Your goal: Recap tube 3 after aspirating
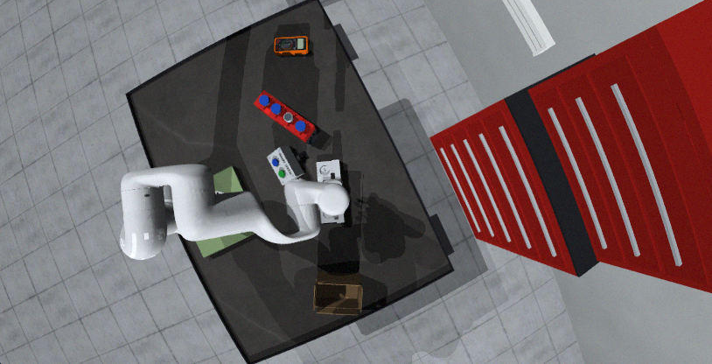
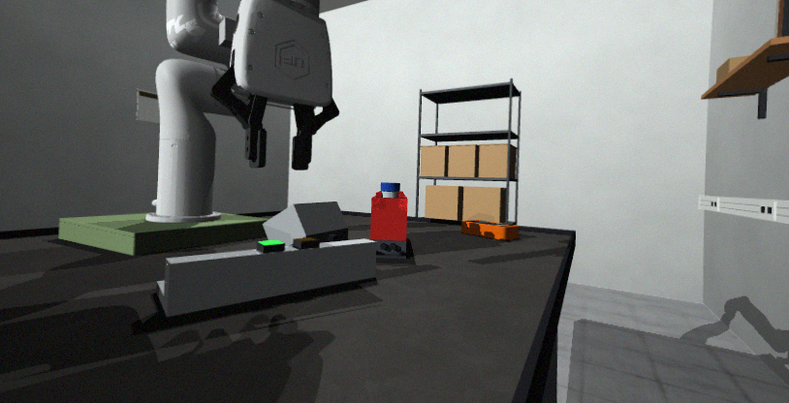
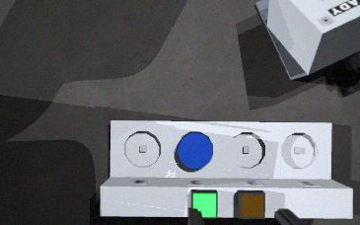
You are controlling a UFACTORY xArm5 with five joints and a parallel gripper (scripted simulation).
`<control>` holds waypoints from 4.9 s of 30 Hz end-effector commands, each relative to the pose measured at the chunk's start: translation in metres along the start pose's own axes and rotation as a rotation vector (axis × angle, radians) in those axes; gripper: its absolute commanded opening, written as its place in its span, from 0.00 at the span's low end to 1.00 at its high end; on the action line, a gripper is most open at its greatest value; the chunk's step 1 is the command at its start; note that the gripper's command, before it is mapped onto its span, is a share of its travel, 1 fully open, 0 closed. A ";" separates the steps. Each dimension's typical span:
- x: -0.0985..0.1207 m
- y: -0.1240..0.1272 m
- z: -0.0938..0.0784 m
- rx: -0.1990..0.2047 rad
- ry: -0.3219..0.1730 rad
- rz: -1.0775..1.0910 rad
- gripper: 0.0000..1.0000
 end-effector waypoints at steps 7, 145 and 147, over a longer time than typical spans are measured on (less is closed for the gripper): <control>-0.026 -0.021 0.023 0.004 -0.005 0.001 0.46; -0.063 0.042 0.023 0.004 -0.005 -0.205 0.00; -0.070 0.054 0.023 0.005 -0.004 -0.205 0.00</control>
Point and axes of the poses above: the point where the finger pads meet when closed, its own z axis back along the fingers, its own y axis across the jaws, x = y × z, the point moved 5 cm from there along z, back along the fingers, and after that the axes turned 10 degrees about -z, right-handed, at the moved point
